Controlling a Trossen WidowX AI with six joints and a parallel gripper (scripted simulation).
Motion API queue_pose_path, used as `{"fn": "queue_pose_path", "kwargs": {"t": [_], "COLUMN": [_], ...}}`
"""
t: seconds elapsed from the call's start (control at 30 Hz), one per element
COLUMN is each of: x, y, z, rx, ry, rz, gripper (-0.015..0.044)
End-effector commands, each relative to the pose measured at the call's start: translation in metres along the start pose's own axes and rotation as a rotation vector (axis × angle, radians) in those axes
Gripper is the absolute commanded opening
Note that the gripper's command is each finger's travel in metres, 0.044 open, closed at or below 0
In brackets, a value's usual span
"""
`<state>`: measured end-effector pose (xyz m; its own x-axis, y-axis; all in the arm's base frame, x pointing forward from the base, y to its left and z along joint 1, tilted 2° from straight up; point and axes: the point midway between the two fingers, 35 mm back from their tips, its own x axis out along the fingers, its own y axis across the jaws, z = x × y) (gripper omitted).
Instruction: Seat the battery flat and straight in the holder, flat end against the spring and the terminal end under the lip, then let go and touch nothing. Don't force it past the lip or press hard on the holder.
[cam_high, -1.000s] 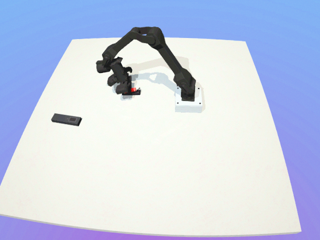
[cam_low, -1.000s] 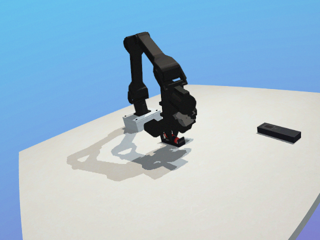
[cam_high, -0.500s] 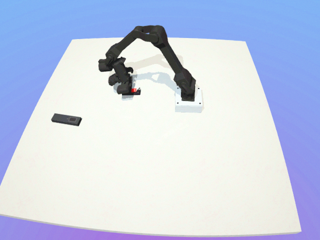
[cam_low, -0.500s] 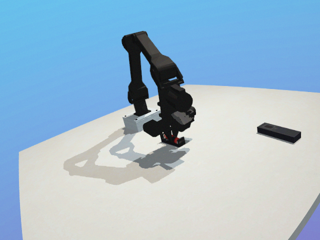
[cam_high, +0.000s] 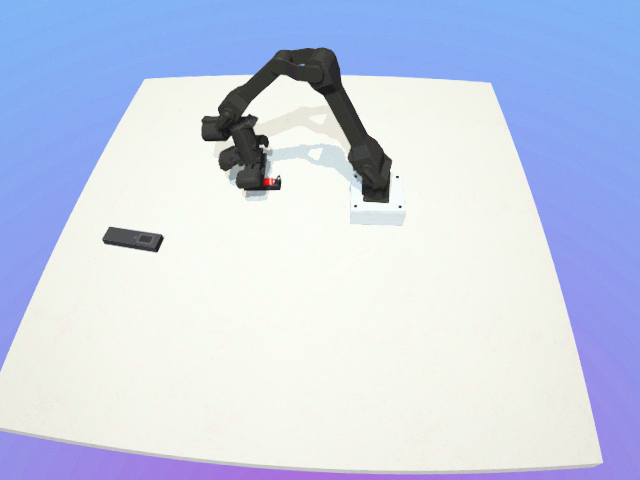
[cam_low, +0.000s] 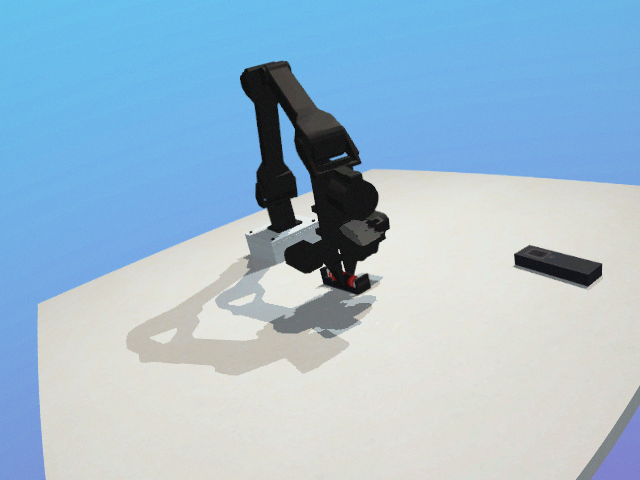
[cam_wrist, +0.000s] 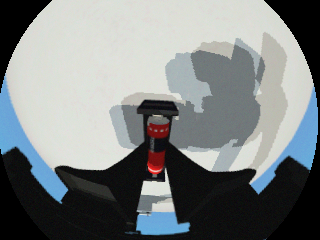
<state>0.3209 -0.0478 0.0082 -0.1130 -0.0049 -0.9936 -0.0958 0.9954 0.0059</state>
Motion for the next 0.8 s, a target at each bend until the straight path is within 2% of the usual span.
{"fn": "queue_pose_path", "kwargs": {"t": [0.0, 0.77], "x": [0.0, 0.003], "y": [0.0, 0.001], "z": [0.002, -0.01], "rx": [-0.007, -0.012], "ry": [-0.03, -0.061], "rz": [0.002, -0.003], "gripper": [0.0059, 0.0059]}}
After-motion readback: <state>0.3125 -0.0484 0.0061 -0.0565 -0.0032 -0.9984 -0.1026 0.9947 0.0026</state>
